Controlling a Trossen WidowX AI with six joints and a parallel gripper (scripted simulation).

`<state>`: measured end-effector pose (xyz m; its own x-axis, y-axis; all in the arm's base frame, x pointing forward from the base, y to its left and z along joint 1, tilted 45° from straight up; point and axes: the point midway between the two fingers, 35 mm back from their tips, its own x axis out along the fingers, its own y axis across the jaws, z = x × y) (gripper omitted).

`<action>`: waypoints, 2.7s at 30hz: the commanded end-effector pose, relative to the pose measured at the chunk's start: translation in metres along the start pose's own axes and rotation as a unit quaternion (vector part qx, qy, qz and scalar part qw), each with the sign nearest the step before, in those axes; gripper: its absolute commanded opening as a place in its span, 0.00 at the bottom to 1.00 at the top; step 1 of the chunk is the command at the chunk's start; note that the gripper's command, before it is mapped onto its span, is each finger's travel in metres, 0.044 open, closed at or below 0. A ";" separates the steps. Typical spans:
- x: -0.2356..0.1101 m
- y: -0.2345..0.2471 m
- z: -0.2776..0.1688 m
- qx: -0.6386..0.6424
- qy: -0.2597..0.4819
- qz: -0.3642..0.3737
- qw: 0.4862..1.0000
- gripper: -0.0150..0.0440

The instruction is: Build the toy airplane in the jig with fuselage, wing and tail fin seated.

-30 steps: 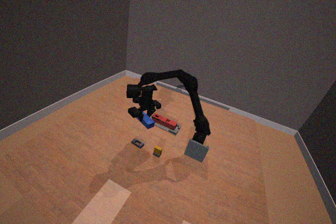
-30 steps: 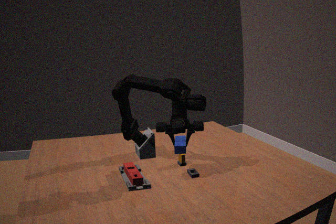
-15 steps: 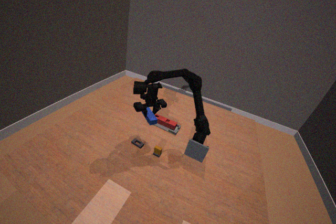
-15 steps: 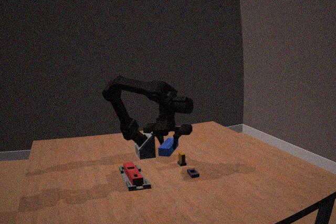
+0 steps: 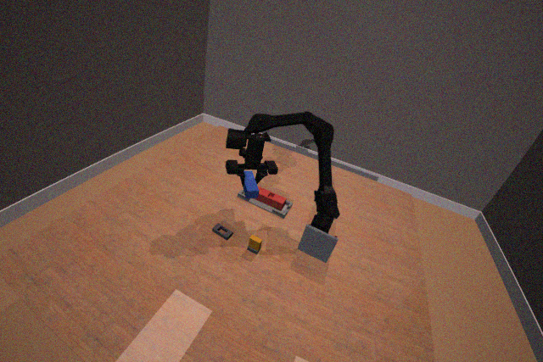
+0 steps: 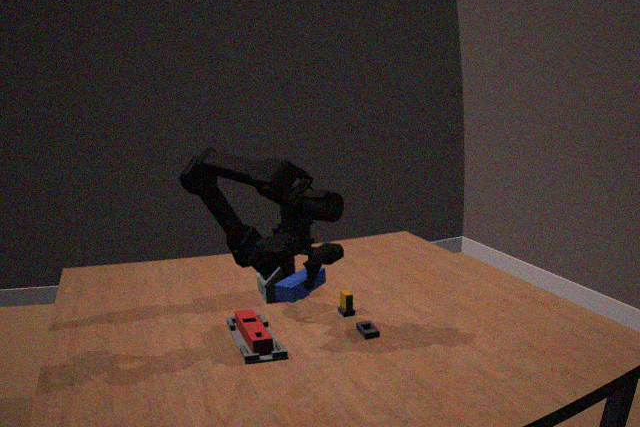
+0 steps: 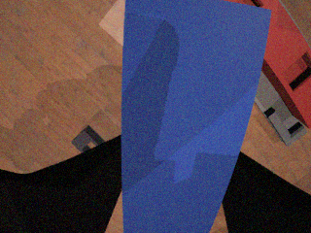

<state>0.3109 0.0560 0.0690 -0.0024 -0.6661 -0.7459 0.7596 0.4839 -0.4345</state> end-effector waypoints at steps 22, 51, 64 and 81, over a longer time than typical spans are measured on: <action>0.016 -0.072 0.032 0.211 -0.013 -0.003 0.977 0.25; 0.029 -0.118 0.040 0.337 -0.022 -0.008 0.941 0.58; 0.029 -0.118 0.040 0.337 -0.022 -0.008 0.941 0.58; 0.042 -0.118 0.042 0.337 -0.022 -0.007 0.941 0.58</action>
<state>0.2502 -0.0493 0.1132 -0.0001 -0.6959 -0.7182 0.9999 0.0090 -0.0088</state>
